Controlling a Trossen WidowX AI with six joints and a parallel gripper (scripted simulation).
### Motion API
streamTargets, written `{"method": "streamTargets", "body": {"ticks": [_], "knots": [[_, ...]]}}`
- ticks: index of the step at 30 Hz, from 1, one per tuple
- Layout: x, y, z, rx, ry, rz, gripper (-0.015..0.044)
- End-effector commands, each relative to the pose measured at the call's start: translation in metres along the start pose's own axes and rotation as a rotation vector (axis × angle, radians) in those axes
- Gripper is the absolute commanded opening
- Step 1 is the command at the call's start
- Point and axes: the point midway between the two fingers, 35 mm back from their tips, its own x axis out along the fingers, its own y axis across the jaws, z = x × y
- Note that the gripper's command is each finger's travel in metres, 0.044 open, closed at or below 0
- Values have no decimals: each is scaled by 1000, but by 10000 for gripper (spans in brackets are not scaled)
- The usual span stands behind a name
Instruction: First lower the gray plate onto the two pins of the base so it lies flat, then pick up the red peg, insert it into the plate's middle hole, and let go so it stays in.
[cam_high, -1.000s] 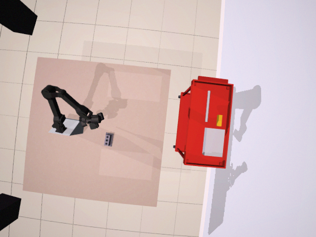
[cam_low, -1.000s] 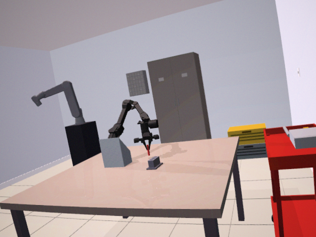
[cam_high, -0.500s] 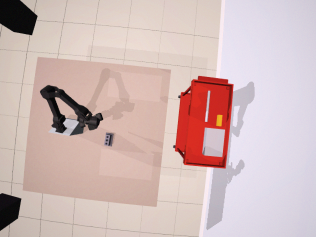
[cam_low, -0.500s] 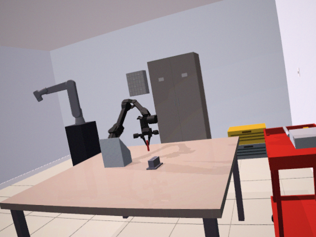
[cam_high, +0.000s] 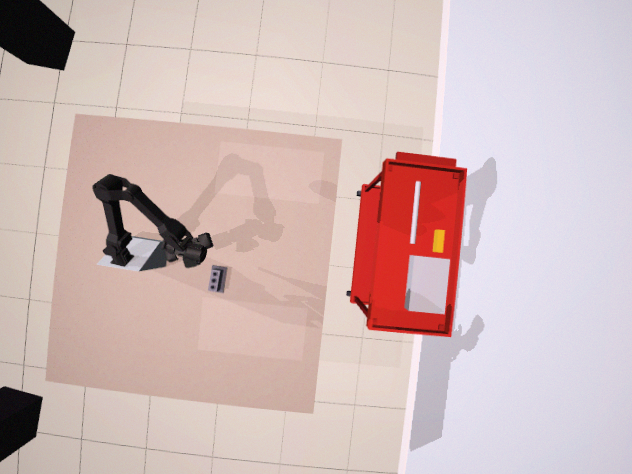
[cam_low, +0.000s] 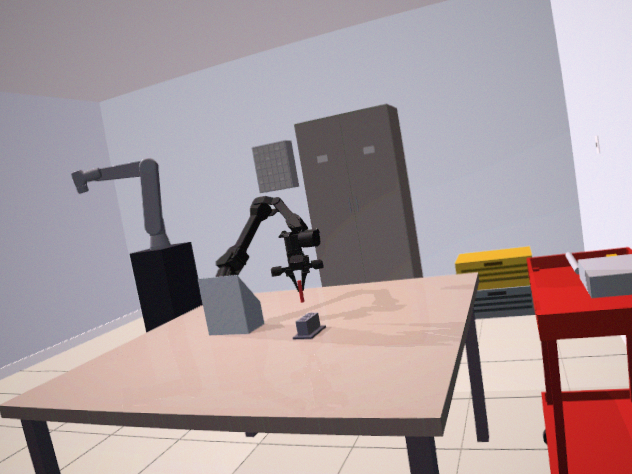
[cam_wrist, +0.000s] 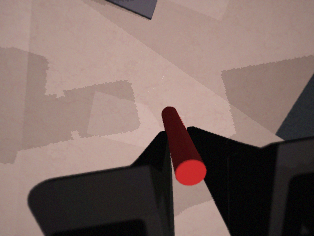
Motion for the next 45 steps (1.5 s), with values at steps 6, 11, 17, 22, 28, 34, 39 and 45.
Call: {"method": "streamTargets", "body": {"ticks": [6, 11, 17, 22, 28, 34, 39, 45], "knots": [[-1, 7, 25, -4, -3, -4, 0], [-2, 10, 39, -5, -3, -3, 0], [-2, 13, 58, -7, -3, -2, 0], [-2, 14, 73, -8, -2, 0, 0], [-2, 13, 93, -11, -4, 2, 0], [-2, 11, 111, -13, -3, 4, 0], [-1, 9, 127, -14, 1, 6, 0], [1, 5, 146, -15, 5, 9, 0]]}}
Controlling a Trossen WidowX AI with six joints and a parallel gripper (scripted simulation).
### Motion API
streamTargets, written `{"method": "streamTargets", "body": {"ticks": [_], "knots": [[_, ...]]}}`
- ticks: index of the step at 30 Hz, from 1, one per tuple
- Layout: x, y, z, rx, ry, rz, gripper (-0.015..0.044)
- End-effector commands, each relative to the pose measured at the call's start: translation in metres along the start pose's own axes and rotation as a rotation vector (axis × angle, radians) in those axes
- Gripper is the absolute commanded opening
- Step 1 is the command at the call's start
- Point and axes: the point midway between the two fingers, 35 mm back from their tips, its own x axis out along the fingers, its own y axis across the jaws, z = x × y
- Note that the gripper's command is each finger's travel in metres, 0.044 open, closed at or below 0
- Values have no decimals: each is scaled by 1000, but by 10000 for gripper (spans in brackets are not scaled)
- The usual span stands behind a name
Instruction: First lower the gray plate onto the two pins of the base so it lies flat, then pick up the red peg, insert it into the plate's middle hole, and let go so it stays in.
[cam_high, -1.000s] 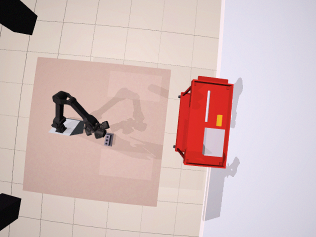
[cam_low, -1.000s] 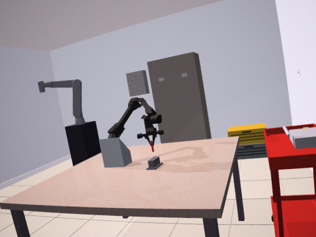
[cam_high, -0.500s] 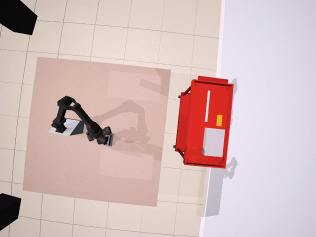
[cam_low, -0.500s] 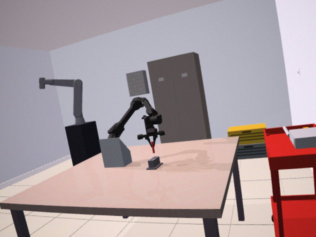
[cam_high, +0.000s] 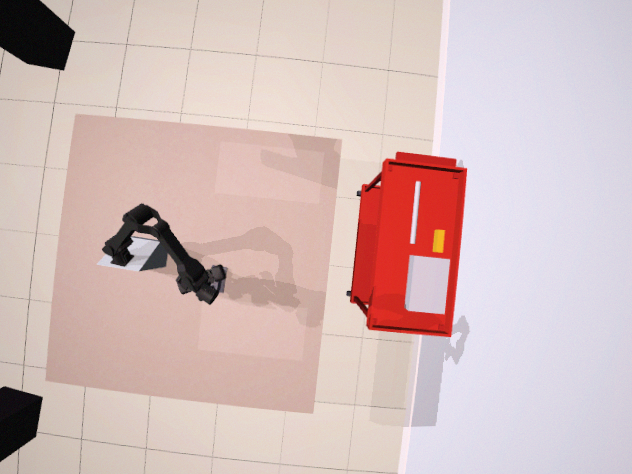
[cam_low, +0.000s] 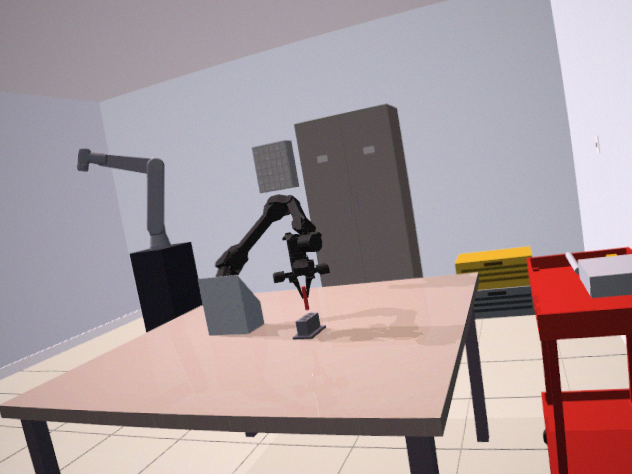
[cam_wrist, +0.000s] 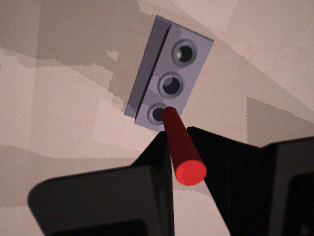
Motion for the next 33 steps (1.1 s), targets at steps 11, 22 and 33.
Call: {"method": "streamTargets", "body": {"ticks": [11, 22, 33], "knots": [[3, -5, 19, -3, 5, -2, 0], [3, -6, 21, -3, 5, -2, 0], [3, -5, 21, -2, 5, -1, 0]]}}
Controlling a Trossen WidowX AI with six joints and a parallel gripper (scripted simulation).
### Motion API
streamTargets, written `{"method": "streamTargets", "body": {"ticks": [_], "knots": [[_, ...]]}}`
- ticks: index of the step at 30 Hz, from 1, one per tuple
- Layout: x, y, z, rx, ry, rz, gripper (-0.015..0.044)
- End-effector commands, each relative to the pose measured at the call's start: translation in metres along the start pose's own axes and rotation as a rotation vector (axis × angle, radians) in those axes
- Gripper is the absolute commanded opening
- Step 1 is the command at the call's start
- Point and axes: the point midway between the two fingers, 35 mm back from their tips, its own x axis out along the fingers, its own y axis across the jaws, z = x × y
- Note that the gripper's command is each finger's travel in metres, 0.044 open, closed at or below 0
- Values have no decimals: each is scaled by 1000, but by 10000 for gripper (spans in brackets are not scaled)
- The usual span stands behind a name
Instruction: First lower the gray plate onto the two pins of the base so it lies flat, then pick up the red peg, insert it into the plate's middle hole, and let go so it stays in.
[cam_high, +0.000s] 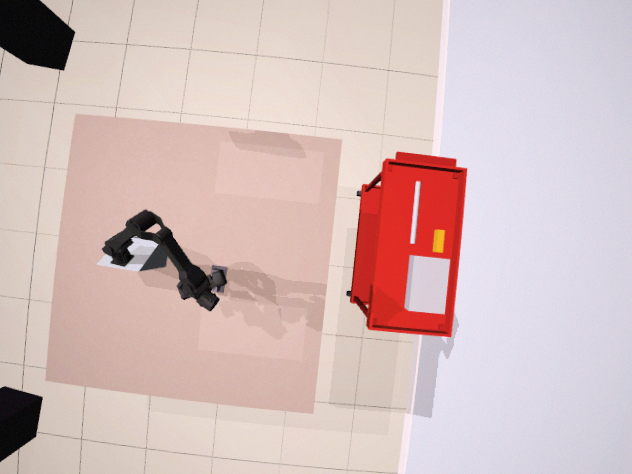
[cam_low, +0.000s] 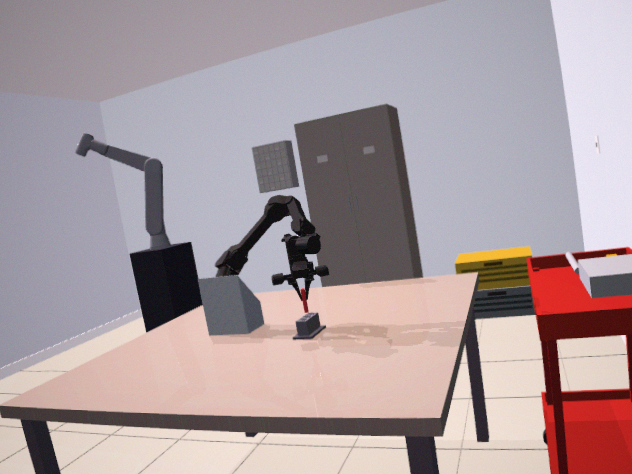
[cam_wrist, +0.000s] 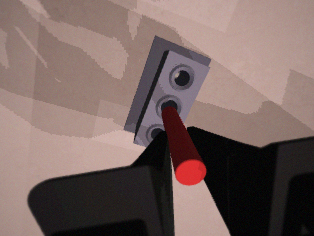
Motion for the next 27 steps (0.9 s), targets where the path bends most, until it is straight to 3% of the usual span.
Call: {"method": "streamTargets", "body": {"ticks": [1, 27], "knots": [[0, 0, 0, -2, 0, -2, 0], [19, -2, 0, -4, 1, -3, 0]]}}
